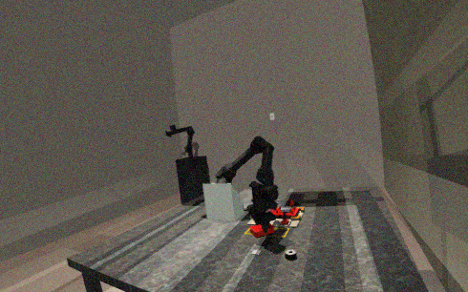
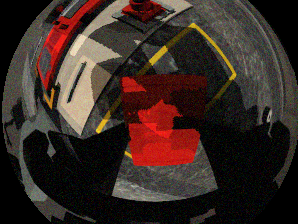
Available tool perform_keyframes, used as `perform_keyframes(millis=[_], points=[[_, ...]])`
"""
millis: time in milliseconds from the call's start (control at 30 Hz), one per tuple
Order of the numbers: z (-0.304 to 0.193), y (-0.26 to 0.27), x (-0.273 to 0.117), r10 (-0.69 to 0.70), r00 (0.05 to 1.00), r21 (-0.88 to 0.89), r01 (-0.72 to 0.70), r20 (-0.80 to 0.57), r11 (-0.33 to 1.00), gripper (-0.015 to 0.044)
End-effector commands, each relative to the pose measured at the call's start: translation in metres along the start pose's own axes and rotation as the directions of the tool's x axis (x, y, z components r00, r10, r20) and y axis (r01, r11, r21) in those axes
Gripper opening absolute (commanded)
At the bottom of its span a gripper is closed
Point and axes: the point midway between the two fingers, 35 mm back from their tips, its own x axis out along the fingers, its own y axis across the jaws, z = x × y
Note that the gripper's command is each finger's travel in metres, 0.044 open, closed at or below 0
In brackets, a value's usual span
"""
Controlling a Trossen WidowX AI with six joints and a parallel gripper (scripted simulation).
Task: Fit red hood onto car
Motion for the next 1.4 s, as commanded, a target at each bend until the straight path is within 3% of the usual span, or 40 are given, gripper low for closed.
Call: perform_keyframes(millis=[0,100,733,933,1367], points=[[-0.001,-0.002,-0.01,-0.008,1.0,-0.003,0.008,0.0,1.0,0.0065],[-0.001,-0.002,-0.021,-0.009,1.0,-0.003,0.009,0.0,1.0,0.0],[-0.002,-0.002,-0.095,-0.012,1.0,-0.003,0.012,-0.004,1.0,0.0],[0.002,0.0,-0.092,-0.007,1.0,0.015,0.007,-0.001,1.0,0.0],[0.067,0.02,-0.098,-0.023,1.0,0.255,0.025,-0.012,0.966,0.0]])
